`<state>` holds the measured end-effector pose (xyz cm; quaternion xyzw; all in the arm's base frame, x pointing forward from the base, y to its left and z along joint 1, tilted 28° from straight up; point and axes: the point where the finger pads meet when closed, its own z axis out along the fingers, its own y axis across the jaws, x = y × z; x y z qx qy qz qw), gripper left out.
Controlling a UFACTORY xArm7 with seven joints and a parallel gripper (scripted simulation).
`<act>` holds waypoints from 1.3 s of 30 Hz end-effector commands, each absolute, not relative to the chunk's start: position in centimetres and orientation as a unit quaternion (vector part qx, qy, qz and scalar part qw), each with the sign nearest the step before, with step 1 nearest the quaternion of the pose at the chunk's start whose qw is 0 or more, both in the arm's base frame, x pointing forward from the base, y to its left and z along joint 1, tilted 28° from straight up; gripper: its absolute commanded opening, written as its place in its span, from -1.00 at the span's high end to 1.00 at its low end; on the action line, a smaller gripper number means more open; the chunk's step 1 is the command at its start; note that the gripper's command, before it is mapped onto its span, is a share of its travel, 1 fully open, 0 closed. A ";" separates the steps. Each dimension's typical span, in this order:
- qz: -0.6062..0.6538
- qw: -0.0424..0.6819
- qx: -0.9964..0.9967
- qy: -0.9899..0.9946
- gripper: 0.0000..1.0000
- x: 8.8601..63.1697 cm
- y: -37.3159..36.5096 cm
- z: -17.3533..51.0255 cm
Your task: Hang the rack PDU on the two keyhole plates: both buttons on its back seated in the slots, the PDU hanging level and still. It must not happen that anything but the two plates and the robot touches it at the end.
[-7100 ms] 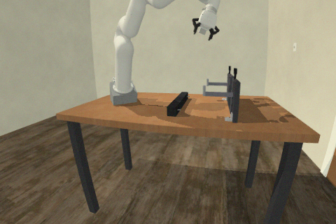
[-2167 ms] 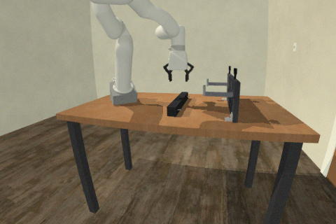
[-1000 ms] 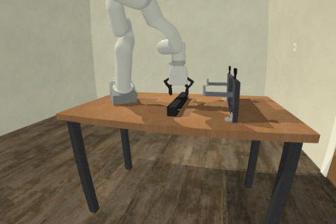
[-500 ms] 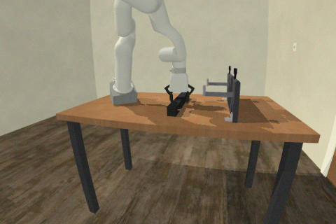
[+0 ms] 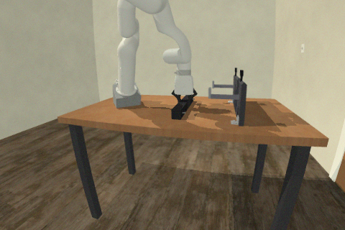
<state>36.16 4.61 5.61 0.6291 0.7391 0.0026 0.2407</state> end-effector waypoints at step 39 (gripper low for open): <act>0.004 0.241 0.629 0.739 1.00 35.9 5.0 6.5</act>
